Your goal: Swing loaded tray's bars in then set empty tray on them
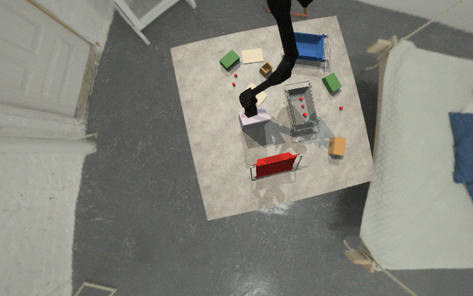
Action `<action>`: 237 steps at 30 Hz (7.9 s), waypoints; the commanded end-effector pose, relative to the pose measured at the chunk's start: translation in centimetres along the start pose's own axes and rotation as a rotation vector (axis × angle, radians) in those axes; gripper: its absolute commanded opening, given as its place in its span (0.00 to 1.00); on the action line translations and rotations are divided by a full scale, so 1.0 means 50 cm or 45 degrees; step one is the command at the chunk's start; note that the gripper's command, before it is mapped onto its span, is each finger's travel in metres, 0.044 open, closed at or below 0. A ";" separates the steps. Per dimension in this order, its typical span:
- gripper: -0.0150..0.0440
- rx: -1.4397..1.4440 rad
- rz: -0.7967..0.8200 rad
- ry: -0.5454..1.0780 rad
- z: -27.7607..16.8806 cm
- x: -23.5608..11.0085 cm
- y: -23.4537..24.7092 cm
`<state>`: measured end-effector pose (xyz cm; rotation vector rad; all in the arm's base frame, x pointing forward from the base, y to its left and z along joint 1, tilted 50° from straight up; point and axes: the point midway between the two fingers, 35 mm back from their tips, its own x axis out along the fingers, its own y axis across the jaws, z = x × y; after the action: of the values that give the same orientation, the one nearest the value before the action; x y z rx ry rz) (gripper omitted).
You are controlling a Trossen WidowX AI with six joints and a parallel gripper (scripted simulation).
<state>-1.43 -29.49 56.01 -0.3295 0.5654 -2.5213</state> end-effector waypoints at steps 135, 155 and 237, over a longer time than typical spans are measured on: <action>0.40 1.810 -3.436 -1.360 -0.797 -1.141 0.290; 0.40 1.813 -3.438 -1.359 -0.840 -1.122 0.344; 0.40 1.820 -3.451 -1.348 -1.108 -0.948 0.733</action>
<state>35.31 -15.57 -13.70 0.7911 1.3657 0.5042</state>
